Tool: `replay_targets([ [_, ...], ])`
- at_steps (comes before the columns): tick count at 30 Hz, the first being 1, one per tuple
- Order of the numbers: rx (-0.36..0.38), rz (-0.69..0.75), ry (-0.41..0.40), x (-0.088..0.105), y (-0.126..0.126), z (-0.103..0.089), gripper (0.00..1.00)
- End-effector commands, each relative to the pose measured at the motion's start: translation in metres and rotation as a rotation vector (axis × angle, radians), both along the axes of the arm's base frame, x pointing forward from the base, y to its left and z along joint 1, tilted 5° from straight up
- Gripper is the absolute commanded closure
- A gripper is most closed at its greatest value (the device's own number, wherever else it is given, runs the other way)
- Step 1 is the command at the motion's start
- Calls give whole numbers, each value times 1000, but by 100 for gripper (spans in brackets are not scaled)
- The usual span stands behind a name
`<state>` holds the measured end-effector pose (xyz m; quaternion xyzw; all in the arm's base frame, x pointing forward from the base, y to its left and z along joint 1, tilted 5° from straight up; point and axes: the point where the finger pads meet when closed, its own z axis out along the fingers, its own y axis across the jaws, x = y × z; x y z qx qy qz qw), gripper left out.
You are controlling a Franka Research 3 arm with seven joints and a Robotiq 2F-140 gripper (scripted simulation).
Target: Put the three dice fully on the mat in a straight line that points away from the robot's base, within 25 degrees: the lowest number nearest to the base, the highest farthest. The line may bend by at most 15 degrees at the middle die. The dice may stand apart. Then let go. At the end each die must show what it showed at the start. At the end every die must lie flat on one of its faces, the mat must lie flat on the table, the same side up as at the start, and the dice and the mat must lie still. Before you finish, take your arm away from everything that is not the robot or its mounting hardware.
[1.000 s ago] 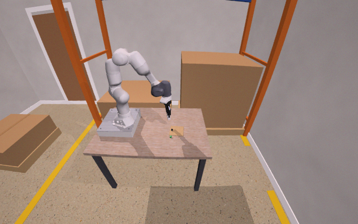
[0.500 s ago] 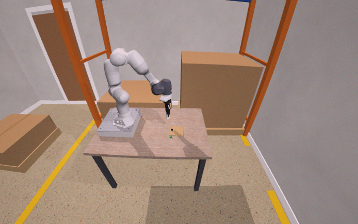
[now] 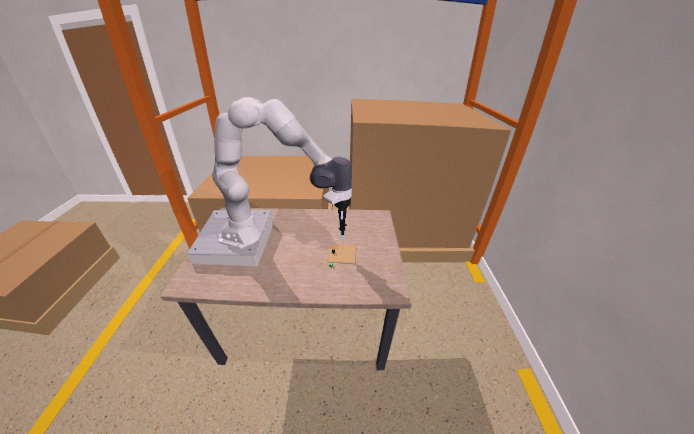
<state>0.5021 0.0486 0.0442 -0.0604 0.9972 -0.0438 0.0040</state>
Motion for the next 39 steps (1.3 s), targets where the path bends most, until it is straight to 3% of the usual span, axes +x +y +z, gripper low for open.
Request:
replay_targets([
  [1,10,-28,22,-3,2,-3,93],
  [15,8,-30,22,-3,1,-10,93],
  [39,8,-30,22,-2,-6,-95,93],
])
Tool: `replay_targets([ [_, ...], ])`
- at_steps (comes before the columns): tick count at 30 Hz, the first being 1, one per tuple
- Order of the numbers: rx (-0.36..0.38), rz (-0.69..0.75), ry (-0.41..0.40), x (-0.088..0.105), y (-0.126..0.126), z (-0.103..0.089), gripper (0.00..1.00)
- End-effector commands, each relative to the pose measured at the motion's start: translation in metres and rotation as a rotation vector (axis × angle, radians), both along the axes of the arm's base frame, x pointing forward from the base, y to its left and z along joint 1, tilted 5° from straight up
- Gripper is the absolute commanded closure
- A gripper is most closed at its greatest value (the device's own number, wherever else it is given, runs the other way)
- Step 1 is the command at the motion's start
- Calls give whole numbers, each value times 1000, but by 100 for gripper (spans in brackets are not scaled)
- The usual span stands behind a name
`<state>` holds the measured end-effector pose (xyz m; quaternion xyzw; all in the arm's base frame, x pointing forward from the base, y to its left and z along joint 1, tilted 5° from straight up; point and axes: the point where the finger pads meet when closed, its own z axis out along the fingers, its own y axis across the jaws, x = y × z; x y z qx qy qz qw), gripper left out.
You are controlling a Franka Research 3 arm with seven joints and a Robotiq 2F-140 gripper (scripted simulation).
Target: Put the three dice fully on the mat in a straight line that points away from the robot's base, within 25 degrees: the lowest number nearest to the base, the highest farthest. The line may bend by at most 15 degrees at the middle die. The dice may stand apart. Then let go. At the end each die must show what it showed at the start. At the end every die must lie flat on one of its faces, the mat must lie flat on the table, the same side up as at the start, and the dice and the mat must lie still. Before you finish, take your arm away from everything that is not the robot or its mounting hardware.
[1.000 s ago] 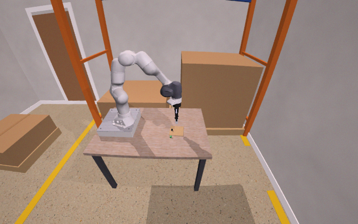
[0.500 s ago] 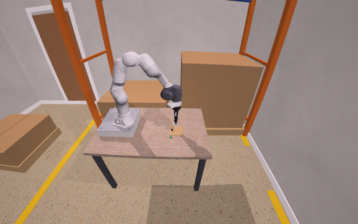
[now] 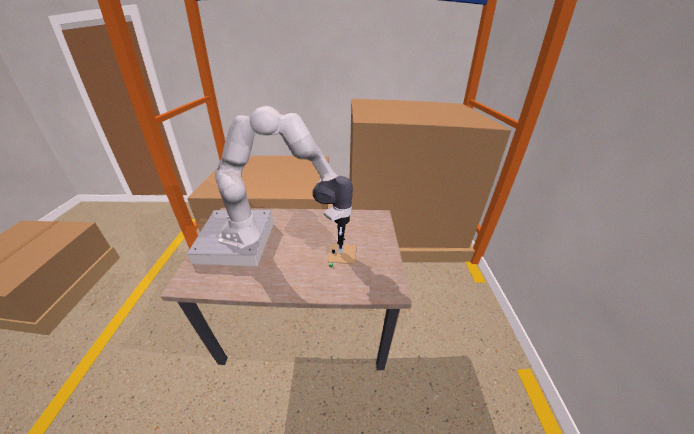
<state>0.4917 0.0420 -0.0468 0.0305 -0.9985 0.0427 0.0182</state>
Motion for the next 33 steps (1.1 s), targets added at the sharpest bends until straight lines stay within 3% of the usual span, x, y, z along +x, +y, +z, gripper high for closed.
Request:
replay_targets([
  [1,8,31,-20,8,0,-4,93],
  [33,8,31,-20,8,0,-7,93],
])
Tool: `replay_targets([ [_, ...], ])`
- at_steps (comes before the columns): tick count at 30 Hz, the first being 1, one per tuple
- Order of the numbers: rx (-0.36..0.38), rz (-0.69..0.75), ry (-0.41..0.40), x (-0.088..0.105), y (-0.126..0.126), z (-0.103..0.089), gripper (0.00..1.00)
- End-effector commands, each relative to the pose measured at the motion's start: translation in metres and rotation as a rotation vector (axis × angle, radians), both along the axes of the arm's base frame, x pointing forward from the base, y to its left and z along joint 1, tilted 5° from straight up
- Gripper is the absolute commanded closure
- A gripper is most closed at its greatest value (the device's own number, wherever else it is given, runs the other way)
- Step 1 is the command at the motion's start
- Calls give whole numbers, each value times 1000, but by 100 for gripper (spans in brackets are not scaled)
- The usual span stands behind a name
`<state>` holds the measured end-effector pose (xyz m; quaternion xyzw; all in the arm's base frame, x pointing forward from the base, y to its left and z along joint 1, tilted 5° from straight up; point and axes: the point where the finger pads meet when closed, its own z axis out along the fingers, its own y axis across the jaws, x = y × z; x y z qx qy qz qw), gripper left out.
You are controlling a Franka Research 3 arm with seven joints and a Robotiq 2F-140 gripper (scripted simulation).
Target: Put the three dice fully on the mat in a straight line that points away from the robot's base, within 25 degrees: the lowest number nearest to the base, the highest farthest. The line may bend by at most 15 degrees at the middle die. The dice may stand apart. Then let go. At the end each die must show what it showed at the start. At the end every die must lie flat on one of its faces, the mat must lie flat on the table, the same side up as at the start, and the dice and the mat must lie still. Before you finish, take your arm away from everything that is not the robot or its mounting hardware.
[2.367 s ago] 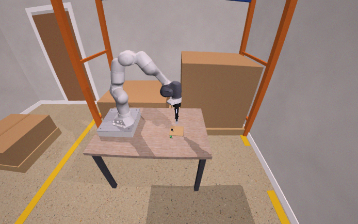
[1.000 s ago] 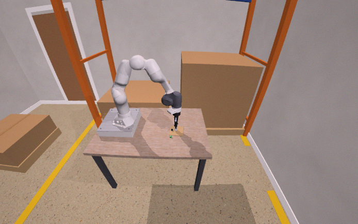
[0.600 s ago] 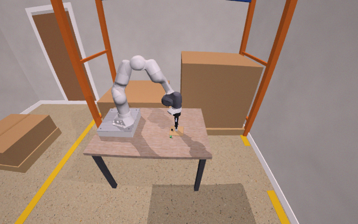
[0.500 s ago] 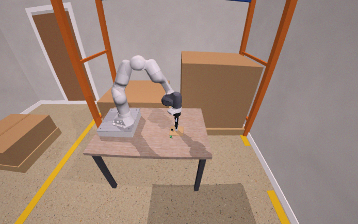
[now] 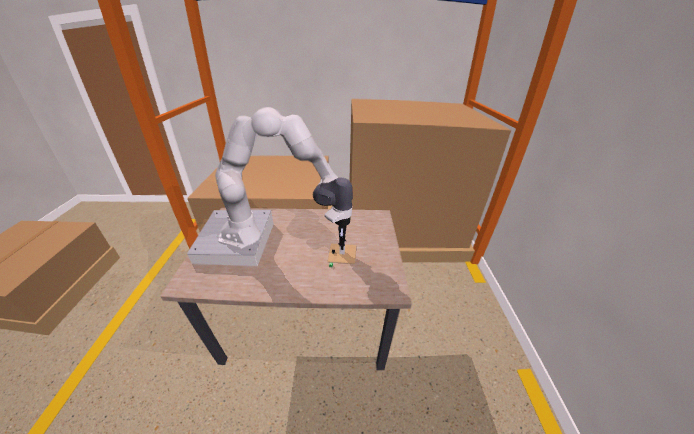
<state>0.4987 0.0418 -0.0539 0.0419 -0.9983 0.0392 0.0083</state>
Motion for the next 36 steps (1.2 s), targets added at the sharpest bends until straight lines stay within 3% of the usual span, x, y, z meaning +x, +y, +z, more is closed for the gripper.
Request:
replay_targets([
  [1,0,8,-2,1,0,0,93],
  [36,0,8,-2,1,0,-4,93],
])
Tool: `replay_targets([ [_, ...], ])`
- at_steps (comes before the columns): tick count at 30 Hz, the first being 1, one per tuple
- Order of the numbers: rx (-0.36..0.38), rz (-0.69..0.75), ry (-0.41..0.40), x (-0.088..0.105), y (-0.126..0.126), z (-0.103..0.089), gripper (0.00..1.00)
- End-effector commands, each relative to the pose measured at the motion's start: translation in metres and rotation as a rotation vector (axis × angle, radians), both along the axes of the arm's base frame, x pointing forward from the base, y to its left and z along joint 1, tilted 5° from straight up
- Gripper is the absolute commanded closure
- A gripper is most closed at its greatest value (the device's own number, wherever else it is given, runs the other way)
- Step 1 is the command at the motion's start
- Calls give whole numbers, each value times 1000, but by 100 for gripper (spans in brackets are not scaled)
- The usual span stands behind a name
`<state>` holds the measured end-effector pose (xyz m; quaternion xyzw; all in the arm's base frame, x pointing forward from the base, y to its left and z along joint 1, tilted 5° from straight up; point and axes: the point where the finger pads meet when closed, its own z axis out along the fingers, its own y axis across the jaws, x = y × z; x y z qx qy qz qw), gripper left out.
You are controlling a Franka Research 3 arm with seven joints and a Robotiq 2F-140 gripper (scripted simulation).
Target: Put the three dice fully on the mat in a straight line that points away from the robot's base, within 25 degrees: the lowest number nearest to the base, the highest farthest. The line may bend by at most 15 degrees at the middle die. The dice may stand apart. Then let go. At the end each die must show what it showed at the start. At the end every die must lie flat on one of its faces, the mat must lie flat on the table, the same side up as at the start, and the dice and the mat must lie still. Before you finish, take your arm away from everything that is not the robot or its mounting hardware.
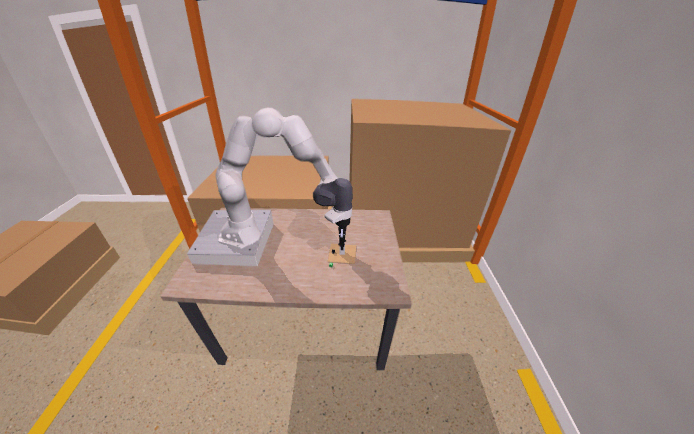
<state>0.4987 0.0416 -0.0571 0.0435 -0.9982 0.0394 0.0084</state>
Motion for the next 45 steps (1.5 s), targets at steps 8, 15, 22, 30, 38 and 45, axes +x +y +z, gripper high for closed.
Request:
replay_targets([
  [8,1,5,-2,1,0,0,93],
  [15,1,5,-2,1,0,0,93],
  [22,1,5,-2,1,0,0,93],
  [30,1,5,-2,1,0,0,93],
  [38,1,5,-2,1,0,0,91],
  [45,1,5,-2,1,0,0,84],
])
